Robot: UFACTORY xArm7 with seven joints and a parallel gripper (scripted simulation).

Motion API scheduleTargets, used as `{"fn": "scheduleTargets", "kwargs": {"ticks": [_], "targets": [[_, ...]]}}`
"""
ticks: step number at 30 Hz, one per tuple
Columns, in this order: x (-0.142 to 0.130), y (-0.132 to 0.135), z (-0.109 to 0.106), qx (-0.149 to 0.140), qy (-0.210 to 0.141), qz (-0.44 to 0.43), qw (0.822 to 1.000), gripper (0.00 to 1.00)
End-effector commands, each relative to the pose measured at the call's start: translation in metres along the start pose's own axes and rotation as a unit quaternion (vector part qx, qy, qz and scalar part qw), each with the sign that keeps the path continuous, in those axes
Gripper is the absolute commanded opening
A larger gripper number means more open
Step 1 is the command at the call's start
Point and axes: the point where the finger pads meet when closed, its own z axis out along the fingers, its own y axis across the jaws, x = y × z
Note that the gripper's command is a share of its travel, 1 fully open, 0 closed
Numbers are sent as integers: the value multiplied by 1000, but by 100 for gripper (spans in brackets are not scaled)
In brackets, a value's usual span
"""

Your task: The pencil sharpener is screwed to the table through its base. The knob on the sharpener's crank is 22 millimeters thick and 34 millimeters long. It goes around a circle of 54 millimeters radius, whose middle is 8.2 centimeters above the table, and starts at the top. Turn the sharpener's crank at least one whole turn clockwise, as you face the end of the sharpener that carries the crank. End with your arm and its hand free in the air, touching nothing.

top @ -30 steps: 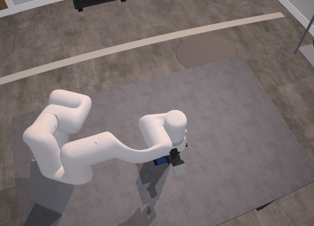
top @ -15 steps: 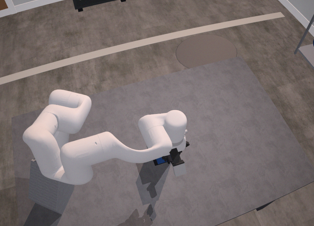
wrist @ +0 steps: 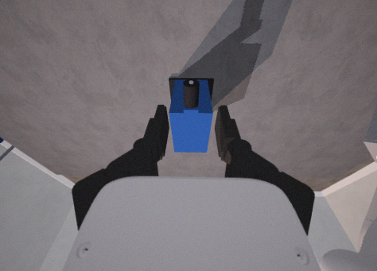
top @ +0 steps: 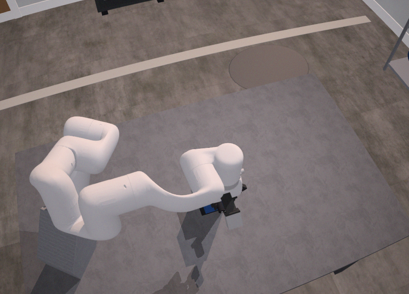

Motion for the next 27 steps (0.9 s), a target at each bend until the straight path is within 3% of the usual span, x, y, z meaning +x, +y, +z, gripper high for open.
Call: {"fn": "scheduleTargets", "kwargs": {"ticks": [1, 27], "targets": [[1, -1, -2, 2, 1, 0, 1000, 54], [1, -1, 15, 2, 1, 0, 1000, 54]]}}
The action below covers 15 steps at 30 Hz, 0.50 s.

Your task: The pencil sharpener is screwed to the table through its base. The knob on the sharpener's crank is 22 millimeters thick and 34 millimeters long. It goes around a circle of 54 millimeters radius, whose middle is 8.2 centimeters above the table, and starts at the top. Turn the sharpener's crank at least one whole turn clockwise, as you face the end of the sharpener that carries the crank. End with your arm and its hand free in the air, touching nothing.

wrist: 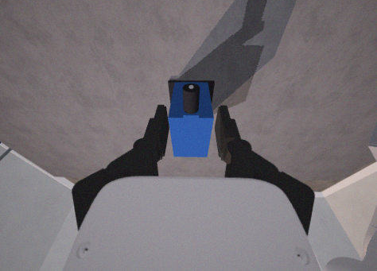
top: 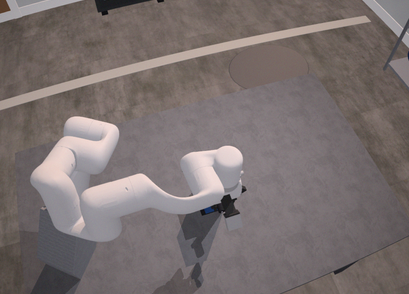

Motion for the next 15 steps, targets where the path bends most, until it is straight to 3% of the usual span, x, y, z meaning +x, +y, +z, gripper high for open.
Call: {"fn": "scheduleTargets", "kwargs": {"ticks": [1, 15], "targets": [[1, -1, 4, 2, 1, 0, 1000, 54], [1, -1, 22, 2, 1, 0, 1000, 54]]}}
